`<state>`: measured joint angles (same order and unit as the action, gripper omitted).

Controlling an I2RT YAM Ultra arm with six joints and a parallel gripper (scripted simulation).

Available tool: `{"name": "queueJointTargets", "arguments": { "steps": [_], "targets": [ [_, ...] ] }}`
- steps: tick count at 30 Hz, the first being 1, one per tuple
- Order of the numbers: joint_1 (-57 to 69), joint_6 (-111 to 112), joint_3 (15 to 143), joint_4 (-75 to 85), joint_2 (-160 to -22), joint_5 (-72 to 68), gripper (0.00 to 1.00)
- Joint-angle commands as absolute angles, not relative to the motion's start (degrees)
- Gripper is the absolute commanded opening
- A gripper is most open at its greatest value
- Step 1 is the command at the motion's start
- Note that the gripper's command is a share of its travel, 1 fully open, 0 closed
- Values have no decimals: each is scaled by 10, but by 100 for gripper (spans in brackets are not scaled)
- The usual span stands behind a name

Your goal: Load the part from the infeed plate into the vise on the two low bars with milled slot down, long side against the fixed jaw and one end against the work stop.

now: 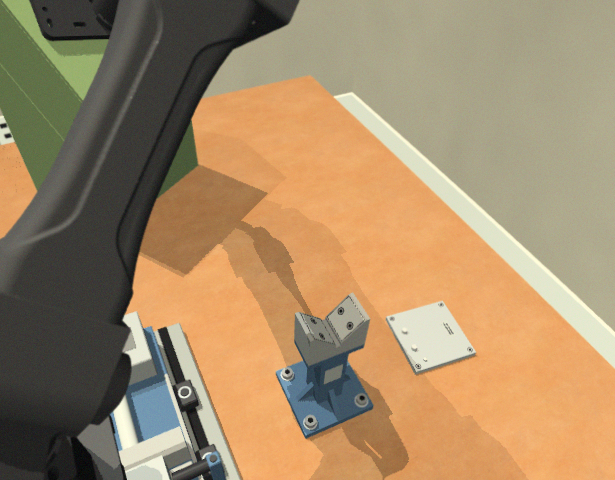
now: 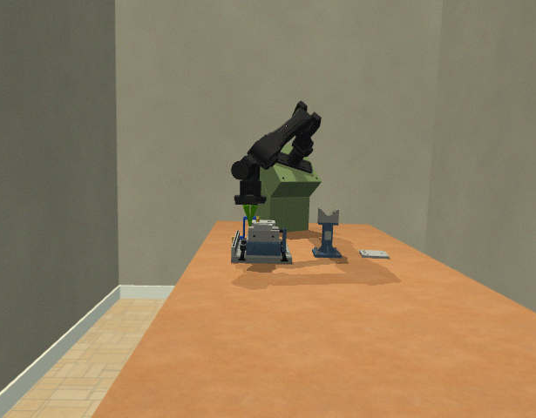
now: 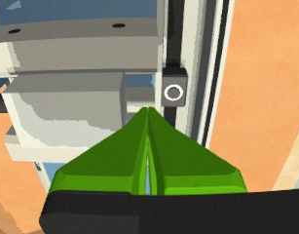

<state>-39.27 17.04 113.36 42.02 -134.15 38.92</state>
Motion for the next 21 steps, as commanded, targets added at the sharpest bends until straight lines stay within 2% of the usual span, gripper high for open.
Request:
{"name": "queueJointTargets", "arguments": {
  "steps": [1,21],
  "targets": [
    [-399,166,1149,413,-1339,386,0],
    [-394,163,1127,411,-1323,385,0]
  ]
}}
